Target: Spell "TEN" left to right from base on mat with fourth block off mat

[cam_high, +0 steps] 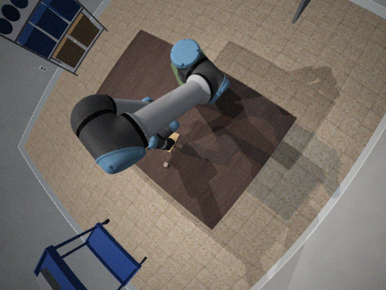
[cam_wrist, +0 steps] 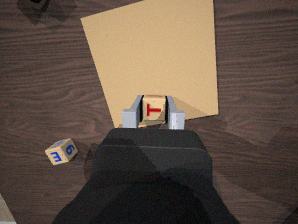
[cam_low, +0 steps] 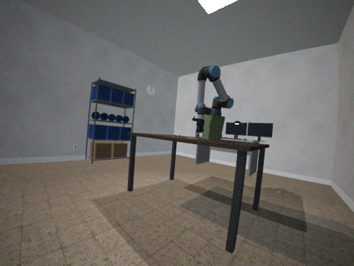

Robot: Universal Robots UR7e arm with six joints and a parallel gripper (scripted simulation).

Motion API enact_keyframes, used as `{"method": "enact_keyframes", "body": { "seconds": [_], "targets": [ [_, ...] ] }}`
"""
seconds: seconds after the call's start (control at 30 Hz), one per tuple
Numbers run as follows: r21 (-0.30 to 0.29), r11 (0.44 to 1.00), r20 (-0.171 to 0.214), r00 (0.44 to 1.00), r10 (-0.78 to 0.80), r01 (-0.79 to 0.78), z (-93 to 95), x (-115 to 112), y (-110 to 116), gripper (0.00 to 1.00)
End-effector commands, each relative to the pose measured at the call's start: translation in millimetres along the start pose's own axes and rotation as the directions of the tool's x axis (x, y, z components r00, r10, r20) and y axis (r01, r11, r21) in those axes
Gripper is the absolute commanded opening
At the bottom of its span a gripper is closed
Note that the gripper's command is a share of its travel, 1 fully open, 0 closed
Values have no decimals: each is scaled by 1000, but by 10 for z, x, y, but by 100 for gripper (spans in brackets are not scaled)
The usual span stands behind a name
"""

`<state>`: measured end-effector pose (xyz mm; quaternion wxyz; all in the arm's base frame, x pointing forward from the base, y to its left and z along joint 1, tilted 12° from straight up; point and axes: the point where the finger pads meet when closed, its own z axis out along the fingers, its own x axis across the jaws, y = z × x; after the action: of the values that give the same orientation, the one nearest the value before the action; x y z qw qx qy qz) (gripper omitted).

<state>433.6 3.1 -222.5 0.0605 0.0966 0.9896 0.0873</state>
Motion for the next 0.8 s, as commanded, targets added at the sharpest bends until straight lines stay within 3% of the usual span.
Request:
{"method": "enact_keyframes", "body": {
  "seconds": [0.0, 0.77],
  "targets": [
    [0, 1000, 1, 1000, 0, 0, 7, -5, 0, 49],
    [0, 1000, 1, 1000, 0, 0, 34, -4, 0, 49]
  ]
}}
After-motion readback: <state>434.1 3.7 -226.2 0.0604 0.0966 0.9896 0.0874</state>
